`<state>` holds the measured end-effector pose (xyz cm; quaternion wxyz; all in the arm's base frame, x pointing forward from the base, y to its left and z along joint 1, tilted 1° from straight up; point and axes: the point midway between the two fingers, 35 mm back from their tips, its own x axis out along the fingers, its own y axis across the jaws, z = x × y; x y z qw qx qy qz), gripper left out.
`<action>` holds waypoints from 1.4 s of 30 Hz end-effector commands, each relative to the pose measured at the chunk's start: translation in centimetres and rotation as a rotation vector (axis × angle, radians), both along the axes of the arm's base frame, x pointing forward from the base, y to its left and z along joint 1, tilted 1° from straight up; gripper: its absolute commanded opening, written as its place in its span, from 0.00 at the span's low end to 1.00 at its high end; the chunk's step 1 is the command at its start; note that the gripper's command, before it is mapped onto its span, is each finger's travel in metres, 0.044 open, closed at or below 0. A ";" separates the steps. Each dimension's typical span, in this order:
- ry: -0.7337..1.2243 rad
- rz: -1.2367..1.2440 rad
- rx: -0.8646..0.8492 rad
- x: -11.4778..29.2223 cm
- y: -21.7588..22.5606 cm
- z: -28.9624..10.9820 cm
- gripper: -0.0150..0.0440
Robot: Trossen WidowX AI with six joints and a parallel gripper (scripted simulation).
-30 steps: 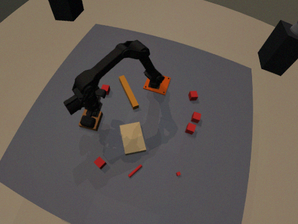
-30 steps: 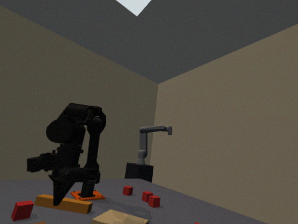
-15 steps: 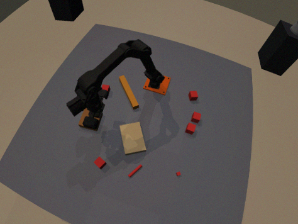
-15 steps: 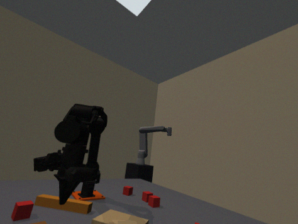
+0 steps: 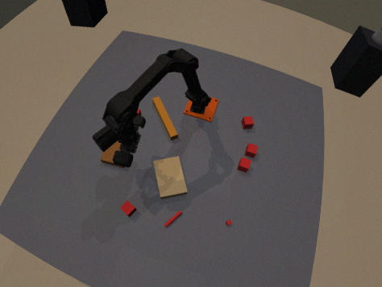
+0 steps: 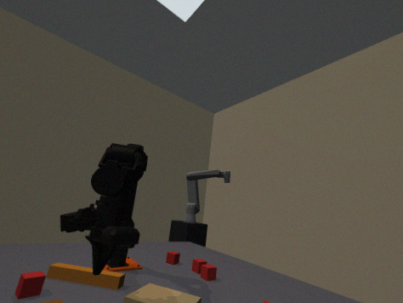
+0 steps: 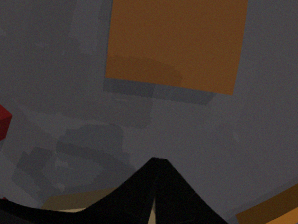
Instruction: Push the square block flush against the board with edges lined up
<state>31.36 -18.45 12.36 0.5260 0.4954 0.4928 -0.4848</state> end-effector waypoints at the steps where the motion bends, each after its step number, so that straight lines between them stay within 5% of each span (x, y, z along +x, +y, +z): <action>1: 0.001 -0.003 0.003 -0.2 0.8 -0.1 0.25; 11: 0.001 -0.003 0.003 -0.3 0.7 4.9 0.25; 42: 0.001 -0.003 0.003 -0.3 0.7 4.9 0.25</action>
